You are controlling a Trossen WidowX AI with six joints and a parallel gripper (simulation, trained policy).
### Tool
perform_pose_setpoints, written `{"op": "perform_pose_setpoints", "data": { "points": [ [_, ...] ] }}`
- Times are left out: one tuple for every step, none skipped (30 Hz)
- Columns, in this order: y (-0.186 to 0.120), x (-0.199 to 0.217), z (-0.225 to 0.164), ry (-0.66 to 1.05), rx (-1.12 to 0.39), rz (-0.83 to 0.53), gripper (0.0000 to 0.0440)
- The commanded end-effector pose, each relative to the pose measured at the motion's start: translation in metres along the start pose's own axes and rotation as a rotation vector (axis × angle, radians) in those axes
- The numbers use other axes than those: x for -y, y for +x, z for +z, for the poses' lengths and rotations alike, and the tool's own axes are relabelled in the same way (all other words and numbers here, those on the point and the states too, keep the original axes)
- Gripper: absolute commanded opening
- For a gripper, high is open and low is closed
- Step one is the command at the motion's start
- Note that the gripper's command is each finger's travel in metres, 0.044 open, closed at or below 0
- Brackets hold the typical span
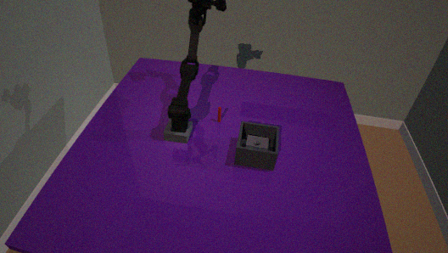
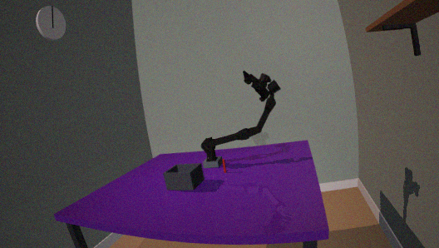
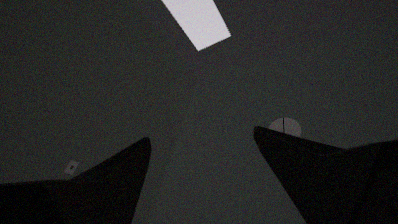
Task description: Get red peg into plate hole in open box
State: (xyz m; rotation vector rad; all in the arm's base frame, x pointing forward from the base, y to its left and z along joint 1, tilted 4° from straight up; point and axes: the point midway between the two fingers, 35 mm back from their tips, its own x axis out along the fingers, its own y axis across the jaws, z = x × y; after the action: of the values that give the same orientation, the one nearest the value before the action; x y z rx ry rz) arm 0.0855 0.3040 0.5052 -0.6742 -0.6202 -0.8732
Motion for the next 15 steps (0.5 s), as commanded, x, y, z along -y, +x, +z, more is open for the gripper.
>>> {"op": "perform_pose_setpoints", "data": {
  "points": [
    [0.0,0.003,-0.003,0.011,-0.012,0.0,0.0426],
    [0.0,0.008,-0.006,0.026,-0.027,0.0,0.044],
    [0.0,0.013,-0.01,0.05,-0.045,0.0,0.044],
    [0.001,0.019,-0.014,0.078,-0.066,0.0,0.044],
    [0.003,0.026,-0.018,0.106,-0.086,-0.001,0.044],
    [0.004,0.032,-0.022,0.135,-0.105,-0.002,0.044],
    [0.006,0.039,-0.027,0.163,-0.125,-0.003,0.044],
    [0.007,0.046,-0.031,0.192,-0.144,-0.004,0.044],
    [0.009,0.052,-0.036,0.22,-0.164,-0.006,0.044],
    [0.012,0.058,-0.04,0.248,-0.184,-0.007,0.044],
    [0.014,0.065,-0.045,0.276,-0.204,-0.009,0.044],
    [0.016,0.07,-0.05,0.304,-0.225,-0.011,0.044],
    [0.018,0.076,-0.056,0.331,-0.246,-0.013,0.044],
    [0.021,0.082,-0.061,0.358,-0.267,-0.015,0.044],
    [0.023,0.087,-0.066,0.384,-0.289,-0.017,0.044]
  ]
}}
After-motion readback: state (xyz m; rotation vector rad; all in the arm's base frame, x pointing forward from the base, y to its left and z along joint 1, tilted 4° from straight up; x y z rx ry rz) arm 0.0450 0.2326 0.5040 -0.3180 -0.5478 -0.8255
